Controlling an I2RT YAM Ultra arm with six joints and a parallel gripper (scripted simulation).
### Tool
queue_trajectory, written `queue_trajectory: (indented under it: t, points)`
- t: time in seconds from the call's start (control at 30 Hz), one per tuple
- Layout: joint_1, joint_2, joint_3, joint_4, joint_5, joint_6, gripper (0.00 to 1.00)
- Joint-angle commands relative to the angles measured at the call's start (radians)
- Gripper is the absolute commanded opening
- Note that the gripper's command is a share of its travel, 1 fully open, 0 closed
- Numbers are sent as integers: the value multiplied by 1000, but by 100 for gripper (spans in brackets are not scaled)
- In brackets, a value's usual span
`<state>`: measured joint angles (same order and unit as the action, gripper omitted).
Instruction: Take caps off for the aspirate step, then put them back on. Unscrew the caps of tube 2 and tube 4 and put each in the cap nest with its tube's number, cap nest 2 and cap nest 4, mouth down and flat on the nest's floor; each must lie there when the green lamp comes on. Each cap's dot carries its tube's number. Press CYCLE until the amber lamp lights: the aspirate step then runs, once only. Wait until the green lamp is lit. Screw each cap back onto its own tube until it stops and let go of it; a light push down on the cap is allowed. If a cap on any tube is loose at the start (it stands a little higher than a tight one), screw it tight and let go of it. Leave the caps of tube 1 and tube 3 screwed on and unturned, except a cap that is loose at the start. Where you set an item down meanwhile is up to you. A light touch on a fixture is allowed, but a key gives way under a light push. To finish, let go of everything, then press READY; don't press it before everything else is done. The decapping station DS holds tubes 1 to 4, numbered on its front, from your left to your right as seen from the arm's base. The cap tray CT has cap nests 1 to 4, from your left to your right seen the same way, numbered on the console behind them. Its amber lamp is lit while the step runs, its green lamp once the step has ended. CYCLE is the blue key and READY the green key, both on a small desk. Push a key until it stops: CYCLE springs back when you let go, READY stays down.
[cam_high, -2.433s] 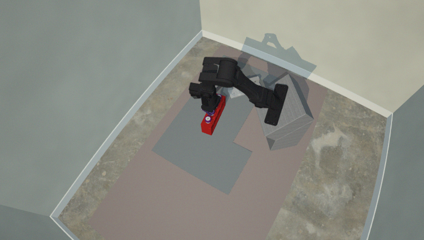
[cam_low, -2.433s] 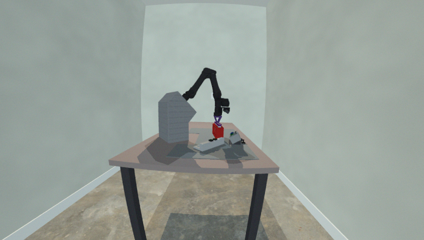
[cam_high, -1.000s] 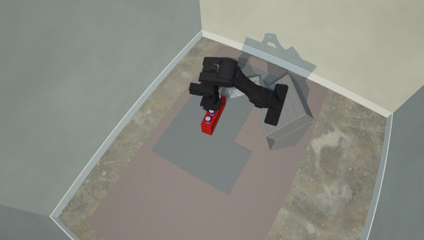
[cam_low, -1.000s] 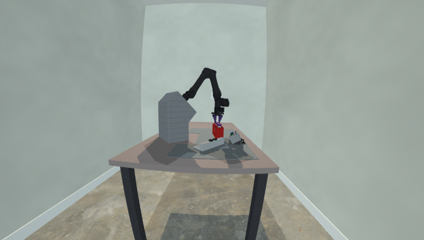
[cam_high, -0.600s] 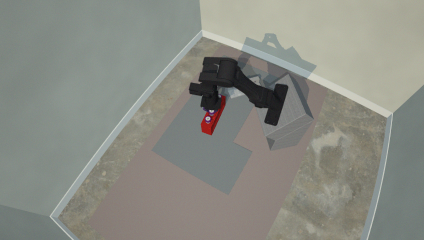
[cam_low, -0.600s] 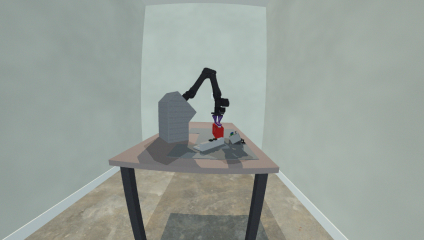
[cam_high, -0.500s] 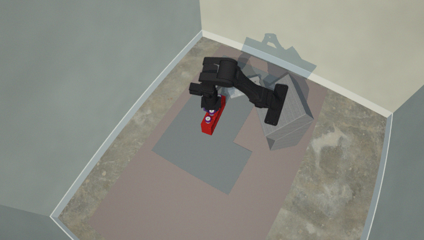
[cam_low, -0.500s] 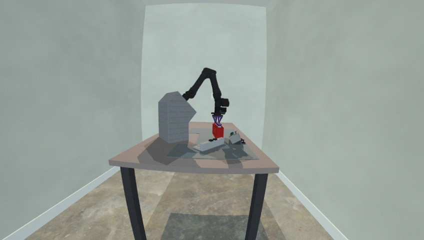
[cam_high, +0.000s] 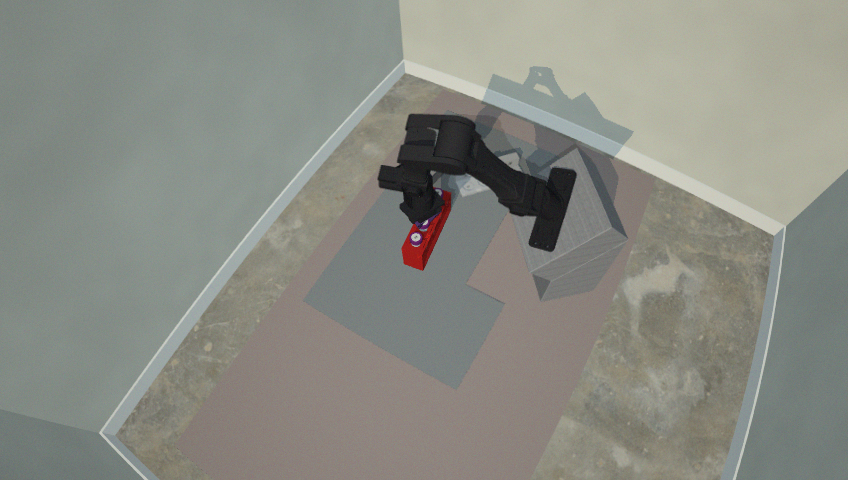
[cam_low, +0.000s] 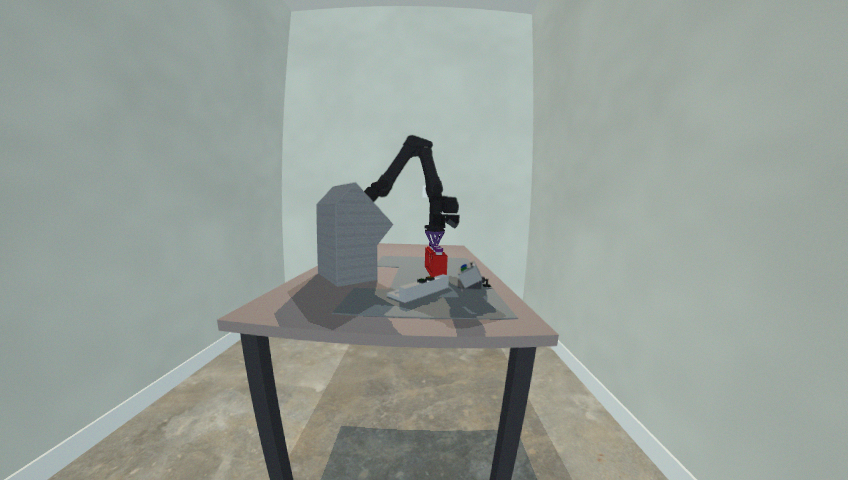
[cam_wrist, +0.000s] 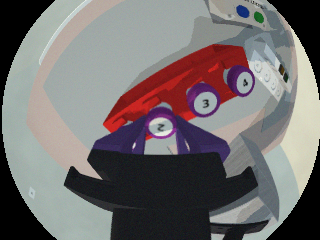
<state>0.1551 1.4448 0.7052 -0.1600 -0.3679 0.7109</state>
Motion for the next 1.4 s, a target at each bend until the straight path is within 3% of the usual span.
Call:
queue_trajectory:
  t: [0.0,0.33,0.4,0.9,0.97,1.37]
  points:
    - [-2,-8,1,-1,1,-231,0]
    - [-2,-9,1,-2,1,-731,0]
    - [-2,-9,1,-2,1,-731,0]
    - [-3,-10,1,-3,0,-1481,0]
    - [-3,-10,1,-3,0,-1481,0]
    - [-3,-11,1,-4,0,-2081,0]
